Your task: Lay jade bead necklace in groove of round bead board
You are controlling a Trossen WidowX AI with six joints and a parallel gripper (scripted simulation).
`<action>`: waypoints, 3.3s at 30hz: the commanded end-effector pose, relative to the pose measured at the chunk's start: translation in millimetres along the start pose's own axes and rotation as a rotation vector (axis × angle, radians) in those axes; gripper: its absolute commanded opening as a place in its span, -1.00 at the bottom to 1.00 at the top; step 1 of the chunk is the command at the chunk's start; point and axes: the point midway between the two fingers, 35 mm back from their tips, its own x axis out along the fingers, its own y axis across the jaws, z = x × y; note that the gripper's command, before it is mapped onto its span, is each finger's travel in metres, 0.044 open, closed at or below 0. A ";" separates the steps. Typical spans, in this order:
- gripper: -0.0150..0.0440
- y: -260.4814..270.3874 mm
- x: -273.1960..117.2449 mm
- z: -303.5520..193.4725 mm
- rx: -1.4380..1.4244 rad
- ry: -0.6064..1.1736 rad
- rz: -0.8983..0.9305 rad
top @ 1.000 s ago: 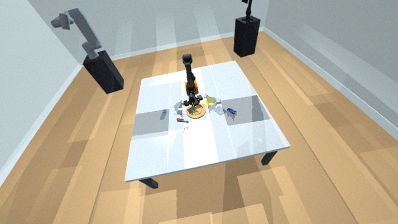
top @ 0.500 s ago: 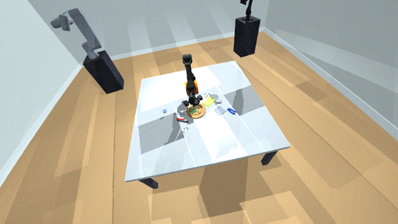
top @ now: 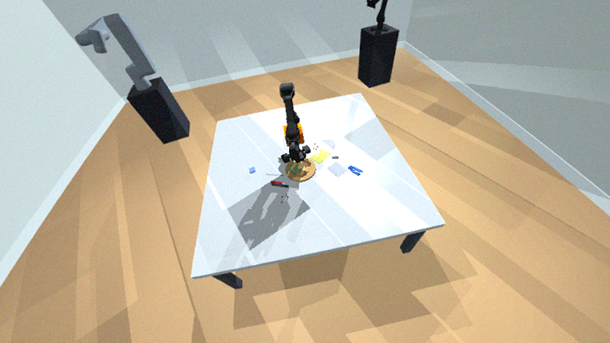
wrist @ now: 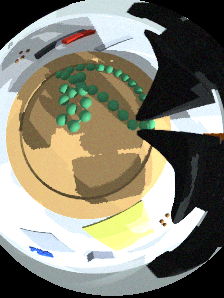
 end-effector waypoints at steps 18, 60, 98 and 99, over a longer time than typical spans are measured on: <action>-0.49 17.5 -6.0 -9.8 -0.002 0.006 0.007; 1.00 16.3 -6.1 -6.3 -0.002 0.006 0.007; -0.08 -55.5 -39.3 71.4 1.251 0.001 0.001; -0.08 -55.5 -39.3 71.4 1.251 0.001 0.001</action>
